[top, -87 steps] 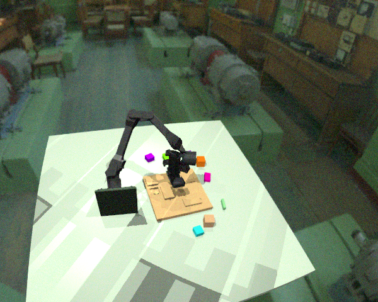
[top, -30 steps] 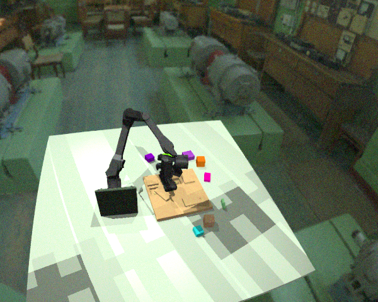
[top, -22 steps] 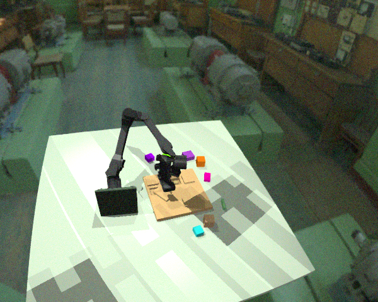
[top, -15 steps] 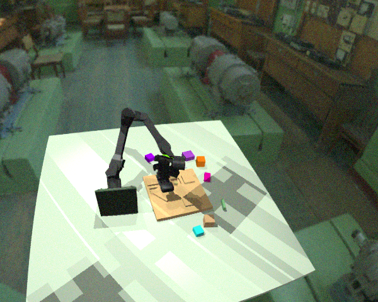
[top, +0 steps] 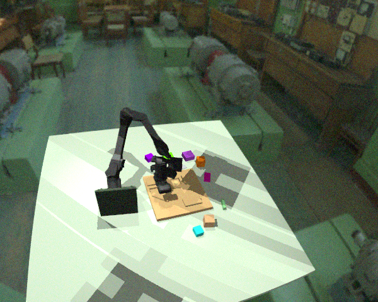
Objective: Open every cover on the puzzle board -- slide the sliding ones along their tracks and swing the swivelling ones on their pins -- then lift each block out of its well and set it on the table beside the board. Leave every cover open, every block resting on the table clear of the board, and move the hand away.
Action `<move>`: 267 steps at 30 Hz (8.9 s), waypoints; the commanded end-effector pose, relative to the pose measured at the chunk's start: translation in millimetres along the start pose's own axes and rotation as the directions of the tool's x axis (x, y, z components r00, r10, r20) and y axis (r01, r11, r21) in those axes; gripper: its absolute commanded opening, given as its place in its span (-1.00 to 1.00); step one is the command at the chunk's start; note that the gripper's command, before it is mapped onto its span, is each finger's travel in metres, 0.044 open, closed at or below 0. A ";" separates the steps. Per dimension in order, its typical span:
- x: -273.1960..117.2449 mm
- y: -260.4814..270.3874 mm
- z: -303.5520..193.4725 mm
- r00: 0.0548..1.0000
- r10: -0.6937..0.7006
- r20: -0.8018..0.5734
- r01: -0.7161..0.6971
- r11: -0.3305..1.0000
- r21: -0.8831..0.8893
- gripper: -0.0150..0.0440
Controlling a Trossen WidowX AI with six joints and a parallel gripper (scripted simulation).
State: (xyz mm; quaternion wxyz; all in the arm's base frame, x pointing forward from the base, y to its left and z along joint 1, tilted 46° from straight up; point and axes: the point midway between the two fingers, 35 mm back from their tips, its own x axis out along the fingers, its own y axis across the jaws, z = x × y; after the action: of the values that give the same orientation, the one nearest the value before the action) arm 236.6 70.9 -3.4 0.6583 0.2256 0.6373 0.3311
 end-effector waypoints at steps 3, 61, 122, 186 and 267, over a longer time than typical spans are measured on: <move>0.6 -4.7 -8.9 1.000 -0.006 -0.005 0.006 1.000 -0.003 -0.49; -14.8 -42.4 -42.5 1.000 -0.012 -0.005 0.012 1.000 -0.002 -0.49; -61.9 -151.0 105.4 1.000 -0.015 0.001 0.015 1.000 -0.009 -0.49; -28.0 -153.7 109.1 1.000 -0.015 0.001 0.015 1.000 -0.009 -0.49; -0.8 -92.7 104.7 1.000 -0.010 0.000 0.010 1.000 -0.009 -0.49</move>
State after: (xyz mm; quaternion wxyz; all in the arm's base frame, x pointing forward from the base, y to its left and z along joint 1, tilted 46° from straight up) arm 354.0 15.2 -64.5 0.6618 0.2171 0.6377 0.3290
